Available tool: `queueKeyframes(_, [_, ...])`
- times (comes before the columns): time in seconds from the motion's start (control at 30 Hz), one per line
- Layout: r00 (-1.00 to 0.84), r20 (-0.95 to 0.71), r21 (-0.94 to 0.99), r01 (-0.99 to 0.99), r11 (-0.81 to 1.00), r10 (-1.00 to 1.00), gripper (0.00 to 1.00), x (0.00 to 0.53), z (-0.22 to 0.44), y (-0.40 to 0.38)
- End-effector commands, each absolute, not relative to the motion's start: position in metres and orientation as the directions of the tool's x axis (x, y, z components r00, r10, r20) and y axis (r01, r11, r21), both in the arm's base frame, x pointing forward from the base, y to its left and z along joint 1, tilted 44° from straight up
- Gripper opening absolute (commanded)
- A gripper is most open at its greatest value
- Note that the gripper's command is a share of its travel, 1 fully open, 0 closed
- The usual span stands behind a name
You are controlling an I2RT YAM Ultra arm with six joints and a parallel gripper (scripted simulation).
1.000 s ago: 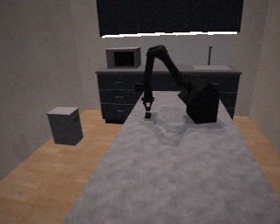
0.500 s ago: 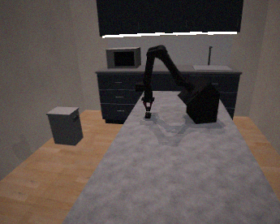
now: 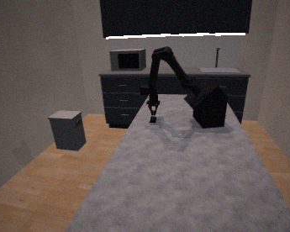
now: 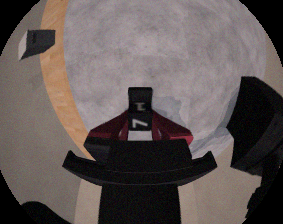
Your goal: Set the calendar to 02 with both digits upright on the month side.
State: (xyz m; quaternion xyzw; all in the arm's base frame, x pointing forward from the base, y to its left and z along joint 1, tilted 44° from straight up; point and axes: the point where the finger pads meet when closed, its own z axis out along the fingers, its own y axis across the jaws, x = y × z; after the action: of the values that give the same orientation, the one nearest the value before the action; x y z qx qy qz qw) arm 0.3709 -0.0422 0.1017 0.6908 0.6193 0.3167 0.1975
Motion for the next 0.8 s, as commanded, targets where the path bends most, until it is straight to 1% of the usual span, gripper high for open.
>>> queueKeyframes(0.0, [0.036, 0.188, 0.671, 0.726, -0.155, 0.982, 0.27, 0.3712, 0.1039, -0.0441])
queueKeyframes(0.77, [0.036, 0.188, 0.671, 0.726, -0.155, 0.982, 0.27, 0.3752, 0.0997, -0.0434])
